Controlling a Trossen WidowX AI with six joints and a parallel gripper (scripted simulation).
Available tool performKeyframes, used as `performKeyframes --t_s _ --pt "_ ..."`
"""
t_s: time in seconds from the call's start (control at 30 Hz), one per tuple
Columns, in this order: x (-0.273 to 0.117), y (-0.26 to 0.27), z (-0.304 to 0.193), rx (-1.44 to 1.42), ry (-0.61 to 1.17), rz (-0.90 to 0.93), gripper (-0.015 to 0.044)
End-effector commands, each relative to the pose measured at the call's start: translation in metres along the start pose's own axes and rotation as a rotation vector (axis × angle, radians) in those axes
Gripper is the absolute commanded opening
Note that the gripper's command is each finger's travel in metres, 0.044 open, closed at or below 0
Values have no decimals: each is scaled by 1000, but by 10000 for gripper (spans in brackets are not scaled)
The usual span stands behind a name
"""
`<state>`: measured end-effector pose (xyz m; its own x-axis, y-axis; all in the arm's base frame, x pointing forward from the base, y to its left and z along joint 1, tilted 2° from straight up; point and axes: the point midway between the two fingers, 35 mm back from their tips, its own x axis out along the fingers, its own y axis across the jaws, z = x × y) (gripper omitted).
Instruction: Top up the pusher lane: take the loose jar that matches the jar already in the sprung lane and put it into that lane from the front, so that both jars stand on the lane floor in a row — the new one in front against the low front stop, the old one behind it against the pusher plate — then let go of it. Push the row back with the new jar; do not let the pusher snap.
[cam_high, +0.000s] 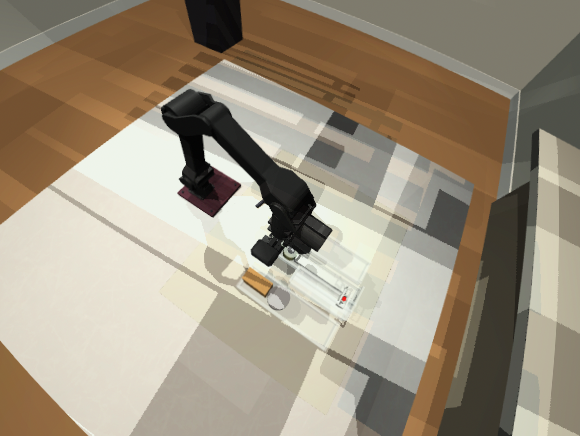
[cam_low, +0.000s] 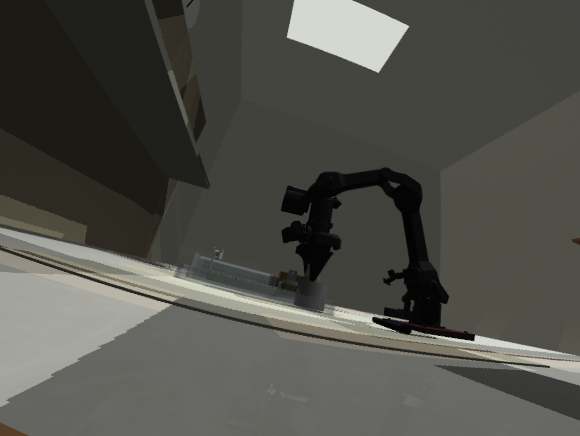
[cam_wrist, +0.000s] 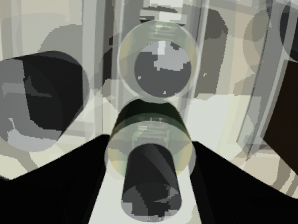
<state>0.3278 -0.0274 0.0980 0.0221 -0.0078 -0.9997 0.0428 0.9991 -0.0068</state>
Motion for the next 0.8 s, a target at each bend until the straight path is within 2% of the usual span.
performKeyframes --t_s 0.0,0.77 --pt "-3 0 7 4 -29 -3 0" --pt "-3 0 9 4 -29 -3 0"
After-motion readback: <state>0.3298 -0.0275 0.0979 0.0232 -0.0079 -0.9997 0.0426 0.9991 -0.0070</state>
